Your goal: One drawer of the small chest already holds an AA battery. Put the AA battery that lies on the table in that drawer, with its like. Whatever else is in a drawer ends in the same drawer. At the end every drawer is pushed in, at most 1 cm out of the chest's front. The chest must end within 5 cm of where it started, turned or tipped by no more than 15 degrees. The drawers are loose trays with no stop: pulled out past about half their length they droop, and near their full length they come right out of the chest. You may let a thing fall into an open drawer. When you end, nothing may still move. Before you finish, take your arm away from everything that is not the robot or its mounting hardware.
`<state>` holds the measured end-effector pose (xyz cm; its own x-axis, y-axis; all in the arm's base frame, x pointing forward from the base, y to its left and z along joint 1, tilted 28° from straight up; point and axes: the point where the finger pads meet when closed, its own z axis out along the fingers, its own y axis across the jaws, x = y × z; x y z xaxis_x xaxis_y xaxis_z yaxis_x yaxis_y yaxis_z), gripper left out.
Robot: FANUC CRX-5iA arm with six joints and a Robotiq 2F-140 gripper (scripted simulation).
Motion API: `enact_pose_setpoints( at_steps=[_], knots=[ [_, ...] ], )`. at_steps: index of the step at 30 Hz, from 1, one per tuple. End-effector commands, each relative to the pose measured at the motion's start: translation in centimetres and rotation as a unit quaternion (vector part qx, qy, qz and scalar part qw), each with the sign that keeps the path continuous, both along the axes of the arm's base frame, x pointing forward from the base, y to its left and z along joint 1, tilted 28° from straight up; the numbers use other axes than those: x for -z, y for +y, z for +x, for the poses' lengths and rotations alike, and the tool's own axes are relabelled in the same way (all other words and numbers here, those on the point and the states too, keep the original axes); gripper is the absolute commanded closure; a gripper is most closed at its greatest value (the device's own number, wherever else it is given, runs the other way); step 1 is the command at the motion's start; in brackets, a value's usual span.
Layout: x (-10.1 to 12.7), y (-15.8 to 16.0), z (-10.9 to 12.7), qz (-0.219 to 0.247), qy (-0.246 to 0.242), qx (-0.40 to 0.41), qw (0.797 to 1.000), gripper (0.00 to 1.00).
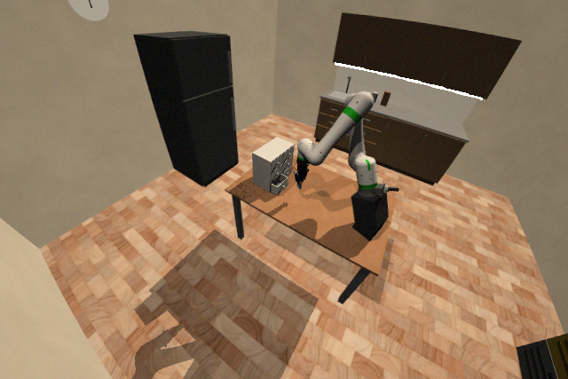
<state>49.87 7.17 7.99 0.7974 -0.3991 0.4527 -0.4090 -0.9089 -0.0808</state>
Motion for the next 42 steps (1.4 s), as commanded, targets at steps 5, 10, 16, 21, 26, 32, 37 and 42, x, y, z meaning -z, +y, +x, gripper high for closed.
enact_pose_setpoints(
  at_steps=[5,10,16,21,26,32,37,42],
  knots=[
    [-1.5,0.1,-0.8,-0.097,0.023,-0.195,0.976,0.94],
    [-1.3,0.4,-0.9,-0.092,0.023,-0.2,0.975,0.94],
    [0.7,3.8,-1.7,-0.049,0.02,-0.244,0.968,0.94],
    [3.2,10.8,-2.9,0.04,-0.02,-0.322,0.946,0.94],
    [3.2,16.0,-2.9,0.102,-0.1,-0.365,0.92,0.94],
    [1.7,17.9,-1.4,0.114,-0.202,-0.364,0.902,0.94],
    [-0.1,13.2,0.6,0.049,-0.308,-0.313,0.897,0.94],
    [-0.4,9.3,0.5,-0.025,-0.355,-0.265,0.896,0.94]
  ],
)
